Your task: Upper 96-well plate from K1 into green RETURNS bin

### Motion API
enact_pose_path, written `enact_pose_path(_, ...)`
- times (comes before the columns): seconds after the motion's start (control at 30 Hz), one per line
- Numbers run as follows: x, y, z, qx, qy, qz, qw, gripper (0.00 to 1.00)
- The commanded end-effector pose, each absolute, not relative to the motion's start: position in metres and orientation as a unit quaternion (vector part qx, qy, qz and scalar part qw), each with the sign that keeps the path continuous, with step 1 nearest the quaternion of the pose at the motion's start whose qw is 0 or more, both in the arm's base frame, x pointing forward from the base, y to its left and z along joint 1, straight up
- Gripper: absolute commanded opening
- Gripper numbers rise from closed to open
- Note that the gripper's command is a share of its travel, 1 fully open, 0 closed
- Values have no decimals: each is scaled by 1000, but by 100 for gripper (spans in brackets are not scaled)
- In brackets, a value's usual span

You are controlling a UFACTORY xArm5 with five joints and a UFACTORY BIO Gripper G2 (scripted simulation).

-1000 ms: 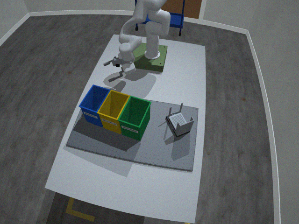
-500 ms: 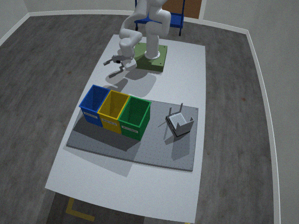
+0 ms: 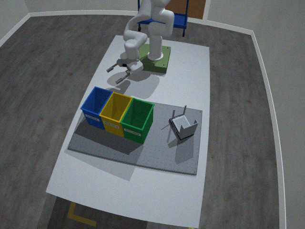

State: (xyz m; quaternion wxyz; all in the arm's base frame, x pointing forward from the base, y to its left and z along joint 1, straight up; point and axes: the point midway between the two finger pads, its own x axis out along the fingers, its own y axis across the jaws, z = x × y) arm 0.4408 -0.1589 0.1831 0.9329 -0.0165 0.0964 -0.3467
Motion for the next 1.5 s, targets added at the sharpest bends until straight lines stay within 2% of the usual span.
enact_pose_path(0.0,453,-147,187,-15,87,-320,943,37)
enact_pose_path(0.07,456,-143,188,-15,87,-320,943,37)
enact_pose_path(0.2,468,-128,193,-11,72,-265,961,37)
enact_pose_path(0.33,474,-119,195,-11,72,-265,961,37)
enact_pose_path(0.47,485,-103,200,-7,58,-210,976,37)
enact_pose_path(0.63,490,-94,203,-7,58,-210,976,37)
enact_pose_path(0.73,497,-81,207,-5,45,-163,986,37)
enact_pose_path(0.9,504,-67,211,-4,43,-154,987,37)
enact_pose_path(1.03,511,-49,217,-2,27,-97,995,37)
enact_pose_path(1.2,515,-39,220,-2,27,-97,995,37)
enact_pose_path(1.33,520,-21,225,0,12,-40,999,37)
enact_pose_path(1.47,523,-11,229,-1,12,-40,999,37)
